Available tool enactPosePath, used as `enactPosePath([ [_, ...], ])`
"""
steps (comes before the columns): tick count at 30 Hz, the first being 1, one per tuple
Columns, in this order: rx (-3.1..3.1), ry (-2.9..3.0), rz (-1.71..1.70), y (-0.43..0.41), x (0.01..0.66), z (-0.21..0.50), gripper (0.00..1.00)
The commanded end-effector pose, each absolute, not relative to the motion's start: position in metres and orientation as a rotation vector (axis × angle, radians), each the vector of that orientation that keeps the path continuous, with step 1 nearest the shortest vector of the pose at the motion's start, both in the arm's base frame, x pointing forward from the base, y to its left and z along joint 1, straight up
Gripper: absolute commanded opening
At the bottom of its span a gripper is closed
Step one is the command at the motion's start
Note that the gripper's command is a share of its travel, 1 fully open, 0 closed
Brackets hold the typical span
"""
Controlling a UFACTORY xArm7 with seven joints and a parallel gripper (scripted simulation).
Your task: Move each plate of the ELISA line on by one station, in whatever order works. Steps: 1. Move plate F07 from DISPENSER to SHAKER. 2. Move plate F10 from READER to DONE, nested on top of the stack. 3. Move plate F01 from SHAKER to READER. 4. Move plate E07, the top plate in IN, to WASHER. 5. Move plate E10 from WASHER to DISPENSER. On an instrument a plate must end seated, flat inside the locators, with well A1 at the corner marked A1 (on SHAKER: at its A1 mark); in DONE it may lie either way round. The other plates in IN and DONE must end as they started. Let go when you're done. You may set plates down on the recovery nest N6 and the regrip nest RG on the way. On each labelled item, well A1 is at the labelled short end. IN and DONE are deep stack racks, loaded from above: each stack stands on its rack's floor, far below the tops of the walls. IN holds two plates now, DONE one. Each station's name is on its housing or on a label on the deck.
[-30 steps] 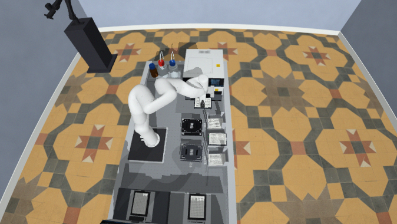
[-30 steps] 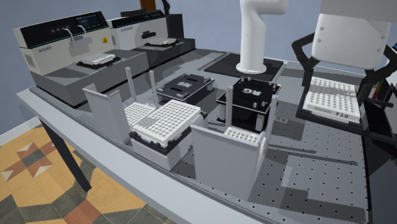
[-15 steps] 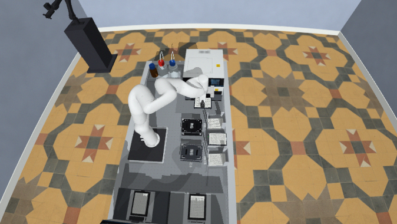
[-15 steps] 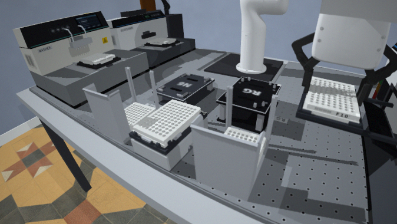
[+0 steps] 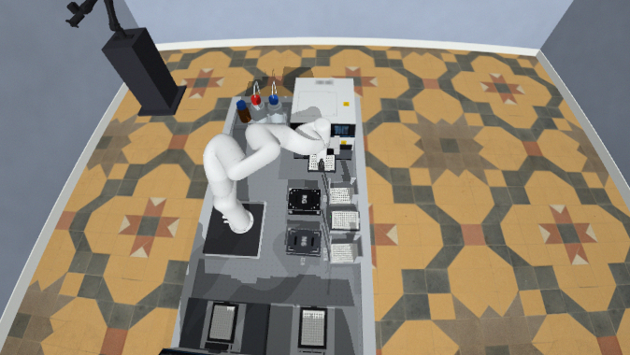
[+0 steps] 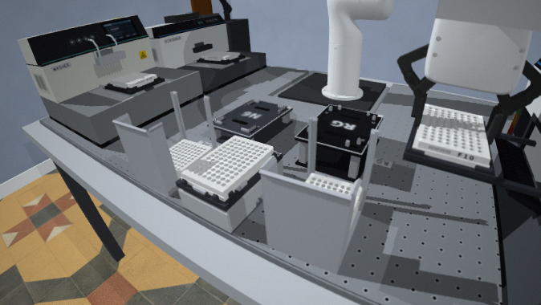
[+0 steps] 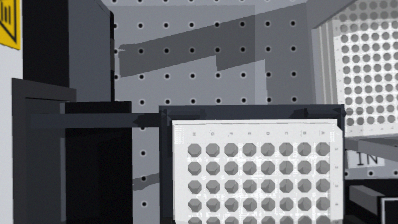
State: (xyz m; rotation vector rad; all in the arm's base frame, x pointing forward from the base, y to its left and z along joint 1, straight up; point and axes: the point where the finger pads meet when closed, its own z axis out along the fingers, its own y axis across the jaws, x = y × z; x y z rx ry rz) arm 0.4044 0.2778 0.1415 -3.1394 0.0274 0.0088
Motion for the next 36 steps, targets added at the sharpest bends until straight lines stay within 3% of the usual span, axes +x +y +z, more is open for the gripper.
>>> enactPosePath([
  [1,-3.137,0.027,0.001,0.279,0.406,0.145,0.0],
  [36,-3.137,0.027,0.001,0.279,0.406,0.155,0.0],
])
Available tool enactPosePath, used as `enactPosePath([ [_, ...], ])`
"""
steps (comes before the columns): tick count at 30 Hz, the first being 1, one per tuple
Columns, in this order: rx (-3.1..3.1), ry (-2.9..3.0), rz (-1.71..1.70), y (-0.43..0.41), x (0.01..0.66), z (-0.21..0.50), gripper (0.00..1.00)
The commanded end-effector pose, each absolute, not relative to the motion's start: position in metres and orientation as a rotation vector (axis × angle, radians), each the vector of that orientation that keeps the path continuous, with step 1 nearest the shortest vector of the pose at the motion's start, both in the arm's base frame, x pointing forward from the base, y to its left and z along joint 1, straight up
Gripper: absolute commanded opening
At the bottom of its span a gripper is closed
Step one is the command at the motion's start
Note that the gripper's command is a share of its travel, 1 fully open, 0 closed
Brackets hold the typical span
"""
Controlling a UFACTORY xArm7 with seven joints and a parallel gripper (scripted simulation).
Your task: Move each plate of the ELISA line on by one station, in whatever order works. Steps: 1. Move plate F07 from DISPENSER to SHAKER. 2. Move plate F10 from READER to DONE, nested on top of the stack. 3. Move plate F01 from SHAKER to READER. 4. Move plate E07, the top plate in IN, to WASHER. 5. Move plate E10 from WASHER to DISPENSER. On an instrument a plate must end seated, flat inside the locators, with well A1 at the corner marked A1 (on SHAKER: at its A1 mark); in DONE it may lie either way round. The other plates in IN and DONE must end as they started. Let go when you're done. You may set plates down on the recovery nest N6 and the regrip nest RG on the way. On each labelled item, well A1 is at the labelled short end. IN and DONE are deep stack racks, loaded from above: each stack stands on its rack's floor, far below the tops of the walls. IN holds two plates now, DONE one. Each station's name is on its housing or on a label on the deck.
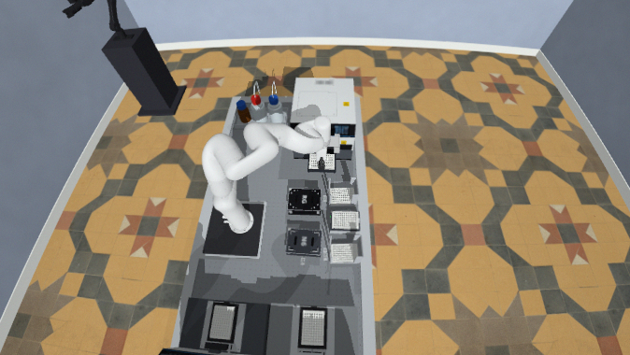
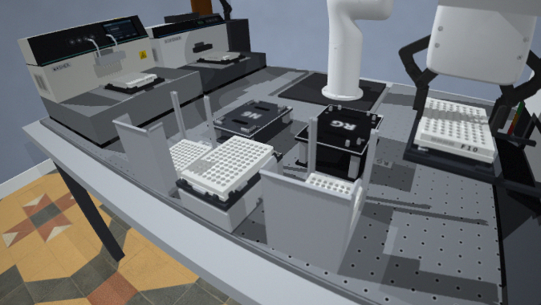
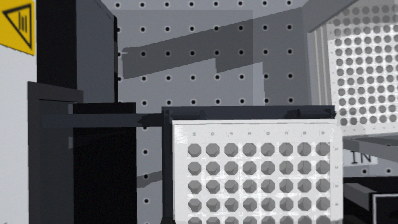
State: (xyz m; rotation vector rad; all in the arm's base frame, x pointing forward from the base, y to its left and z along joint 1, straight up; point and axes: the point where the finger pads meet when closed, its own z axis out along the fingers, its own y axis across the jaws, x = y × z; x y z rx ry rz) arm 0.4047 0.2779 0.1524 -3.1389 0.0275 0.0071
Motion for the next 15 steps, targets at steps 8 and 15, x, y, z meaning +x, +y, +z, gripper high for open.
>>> enactPosePath([
  [8,-3.137,0.027,0.001,0.279,0.406,0.162,0.0],
  [15,-3.137,0.027,0.001,0.279,0.406,0.168,0.0],
])
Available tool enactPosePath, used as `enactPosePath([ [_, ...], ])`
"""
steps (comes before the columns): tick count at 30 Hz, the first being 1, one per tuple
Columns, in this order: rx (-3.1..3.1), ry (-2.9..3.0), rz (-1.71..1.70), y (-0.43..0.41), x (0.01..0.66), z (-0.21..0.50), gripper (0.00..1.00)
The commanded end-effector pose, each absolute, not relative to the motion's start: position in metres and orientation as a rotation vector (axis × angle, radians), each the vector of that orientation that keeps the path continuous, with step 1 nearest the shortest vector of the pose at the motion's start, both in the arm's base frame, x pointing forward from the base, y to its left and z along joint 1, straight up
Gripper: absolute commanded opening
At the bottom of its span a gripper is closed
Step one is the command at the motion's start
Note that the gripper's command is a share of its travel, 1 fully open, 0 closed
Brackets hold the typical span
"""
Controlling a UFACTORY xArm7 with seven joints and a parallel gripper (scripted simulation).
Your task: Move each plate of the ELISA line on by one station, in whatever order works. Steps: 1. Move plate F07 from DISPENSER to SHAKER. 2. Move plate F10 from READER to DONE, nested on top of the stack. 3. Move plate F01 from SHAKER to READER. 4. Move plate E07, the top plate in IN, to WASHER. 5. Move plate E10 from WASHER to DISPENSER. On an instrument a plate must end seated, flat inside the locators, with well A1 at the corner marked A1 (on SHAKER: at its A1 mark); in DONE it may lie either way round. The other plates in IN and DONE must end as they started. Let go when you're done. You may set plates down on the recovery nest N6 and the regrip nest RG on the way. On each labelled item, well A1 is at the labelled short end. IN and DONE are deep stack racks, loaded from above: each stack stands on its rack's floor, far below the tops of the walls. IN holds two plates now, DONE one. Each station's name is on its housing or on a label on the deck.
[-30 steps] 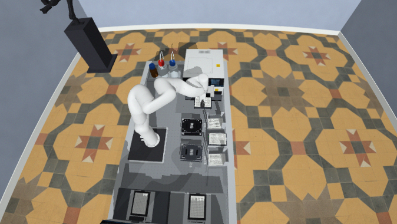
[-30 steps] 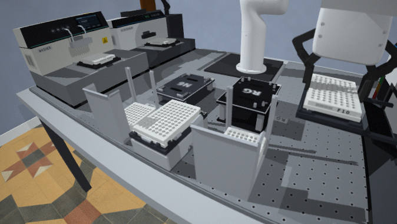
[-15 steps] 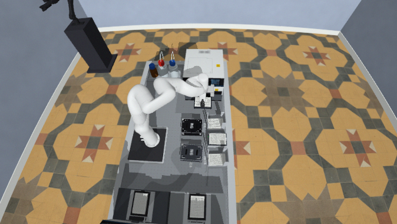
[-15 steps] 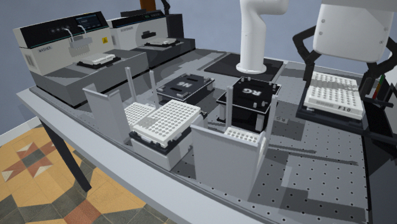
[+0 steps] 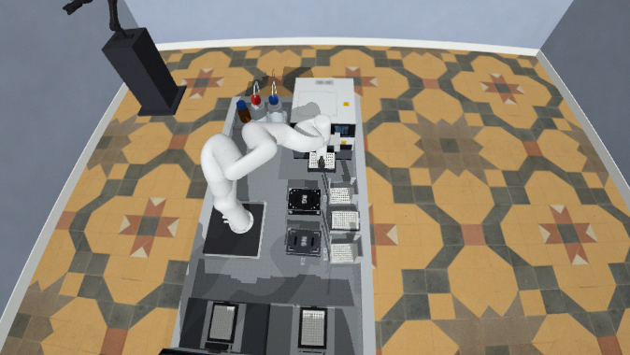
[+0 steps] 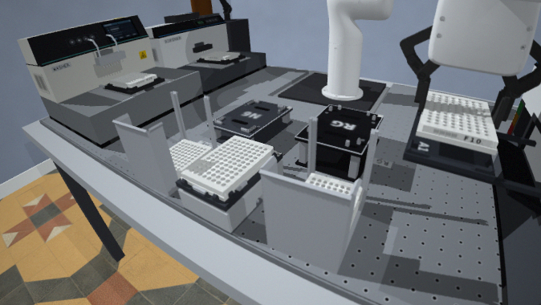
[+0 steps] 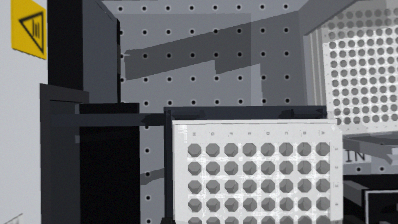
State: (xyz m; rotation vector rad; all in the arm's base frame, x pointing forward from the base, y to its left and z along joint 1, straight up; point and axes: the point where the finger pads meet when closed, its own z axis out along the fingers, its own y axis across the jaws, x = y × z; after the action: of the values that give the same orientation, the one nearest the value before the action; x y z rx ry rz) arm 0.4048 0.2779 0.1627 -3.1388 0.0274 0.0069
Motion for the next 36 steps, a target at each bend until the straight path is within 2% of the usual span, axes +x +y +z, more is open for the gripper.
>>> enactPosePath([
  [1,-3.137,0.027,0.001,0.279,0.406,0.17,0.0],
  [36,-3.137,0.027,0.001,0.278,0.406,0.211,0.0],
])
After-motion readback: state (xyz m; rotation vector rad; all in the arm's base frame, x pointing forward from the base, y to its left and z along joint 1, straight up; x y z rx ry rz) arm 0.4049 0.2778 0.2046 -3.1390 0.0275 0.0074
